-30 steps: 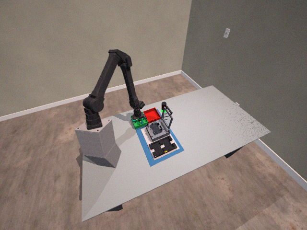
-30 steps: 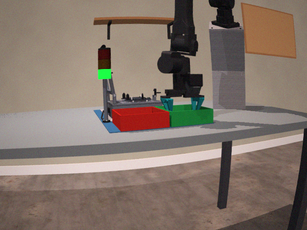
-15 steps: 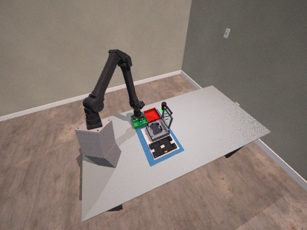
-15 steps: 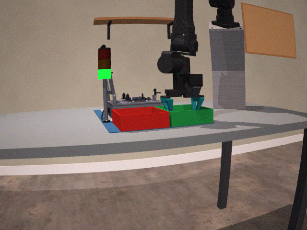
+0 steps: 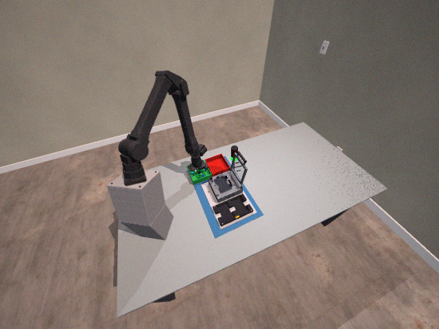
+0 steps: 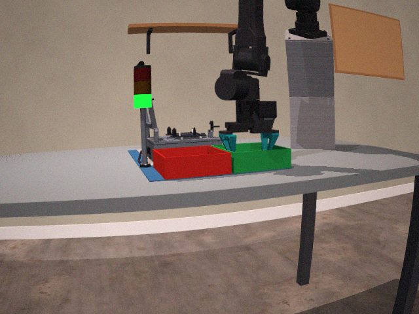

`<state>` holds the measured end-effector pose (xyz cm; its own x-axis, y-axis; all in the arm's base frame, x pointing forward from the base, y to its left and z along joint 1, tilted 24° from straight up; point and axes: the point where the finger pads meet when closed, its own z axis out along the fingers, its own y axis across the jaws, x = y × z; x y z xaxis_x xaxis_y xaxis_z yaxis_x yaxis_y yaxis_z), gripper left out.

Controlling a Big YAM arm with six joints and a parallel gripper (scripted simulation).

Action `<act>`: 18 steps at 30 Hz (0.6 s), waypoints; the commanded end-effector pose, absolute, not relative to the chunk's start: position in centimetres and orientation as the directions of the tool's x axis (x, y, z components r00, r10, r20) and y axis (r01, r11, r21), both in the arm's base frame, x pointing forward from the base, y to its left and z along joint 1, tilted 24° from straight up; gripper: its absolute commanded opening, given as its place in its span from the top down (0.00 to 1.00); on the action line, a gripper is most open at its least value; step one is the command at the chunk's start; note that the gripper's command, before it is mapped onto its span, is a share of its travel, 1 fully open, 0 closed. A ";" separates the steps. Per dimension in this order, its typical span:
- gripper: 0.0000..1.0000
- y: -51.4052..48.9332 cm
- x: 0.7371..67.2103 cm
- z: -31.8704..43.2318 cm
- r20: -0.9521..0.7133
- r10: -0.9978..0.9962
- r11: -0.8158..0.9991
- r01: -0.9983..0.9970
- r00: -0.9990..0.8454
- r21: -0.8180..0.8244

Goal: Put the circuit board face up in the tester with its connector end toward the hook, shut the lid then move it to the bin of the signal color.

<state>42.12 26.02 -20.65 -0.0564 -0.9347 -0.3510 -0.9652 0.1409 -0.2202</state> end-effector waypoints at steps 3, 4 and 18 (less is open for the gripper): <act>0.08 26.4 42.0 -21.1 -0.354 -0.934 0.141 -0.965 -0.054 -0.223; 0.08 26.4 42.0 -21.1 -0.354 -0.934 0.141 -0.965 -0.054 -0.223; 0.08 24.3 41.5 -16.4 -0.355 -0.933 0.145 -0.963 -0.056 -0.229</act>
